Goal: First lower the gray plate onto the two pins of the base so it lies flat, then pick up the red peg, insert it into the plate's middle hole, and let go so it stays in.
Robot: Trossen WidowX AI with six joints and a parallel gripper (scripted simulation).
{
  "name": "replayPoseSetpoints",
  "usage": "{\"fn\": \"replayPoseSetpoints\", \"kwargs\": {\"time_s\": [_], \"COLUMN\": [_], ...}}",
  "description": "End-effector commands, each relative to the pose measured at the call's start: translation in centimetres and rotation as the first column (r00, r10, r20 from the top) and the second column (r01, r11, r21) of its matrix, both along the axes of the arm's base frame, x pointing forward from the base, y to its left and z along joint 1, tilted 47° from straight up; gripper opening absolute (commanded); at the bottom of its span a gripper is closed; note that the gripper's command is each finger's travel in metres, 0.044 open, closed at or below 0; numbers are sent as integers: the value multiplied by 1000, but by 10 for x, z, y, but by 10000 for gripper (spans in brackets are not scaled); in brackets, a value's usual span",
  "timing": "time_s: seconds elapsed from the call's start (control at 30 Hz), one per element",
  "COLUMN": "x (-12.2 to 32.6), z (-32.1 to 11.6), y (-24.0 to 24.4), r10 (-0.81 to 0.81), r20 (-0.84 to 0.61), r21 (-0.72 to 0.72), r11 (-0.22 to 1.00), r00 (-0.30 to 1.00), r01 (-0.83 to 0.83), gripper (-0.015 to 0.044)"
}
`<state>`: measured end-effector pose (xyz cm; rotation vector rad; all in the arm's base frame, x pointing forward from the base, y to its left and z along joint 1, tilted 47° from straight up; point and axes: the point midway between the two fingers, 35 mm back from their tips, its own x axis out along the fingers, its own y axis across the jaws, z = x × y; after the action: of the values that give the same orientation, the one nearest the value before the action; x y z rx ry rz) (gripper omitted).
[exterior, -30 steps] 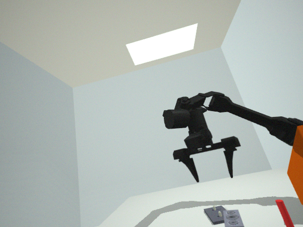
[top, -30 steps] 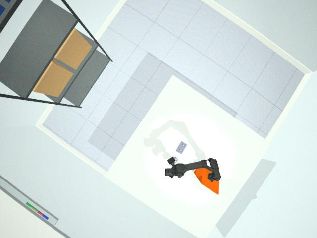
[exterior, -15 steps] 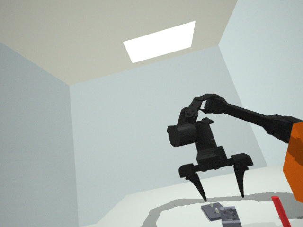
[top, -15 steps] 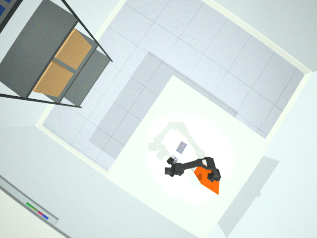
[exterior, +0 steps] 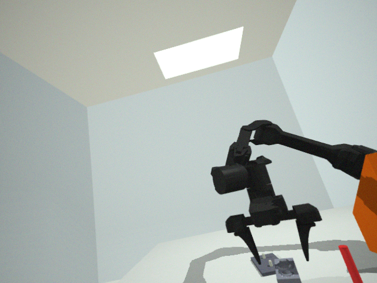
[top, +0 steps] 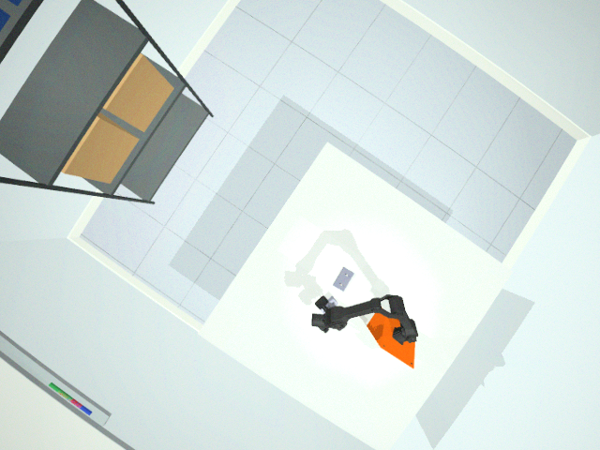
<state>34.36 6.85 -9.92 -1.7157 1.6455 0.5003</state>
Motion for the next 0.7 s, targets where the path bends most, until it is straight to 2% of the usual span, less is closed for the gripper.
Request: {"fn": "replayPoseSetpoints", "kwargs": {"time_s": [0.0, 0.67], "x": [-1, 3], "z": [-6, -28], "y": [-6, -30], "r10": [2, 1], "r20": [-7, -7], "r21": [-7, -9], "r11": [1000, 1000], "r00": [1000, 1000], "r01": [-2, -1], "gripper": [440, 440]}}
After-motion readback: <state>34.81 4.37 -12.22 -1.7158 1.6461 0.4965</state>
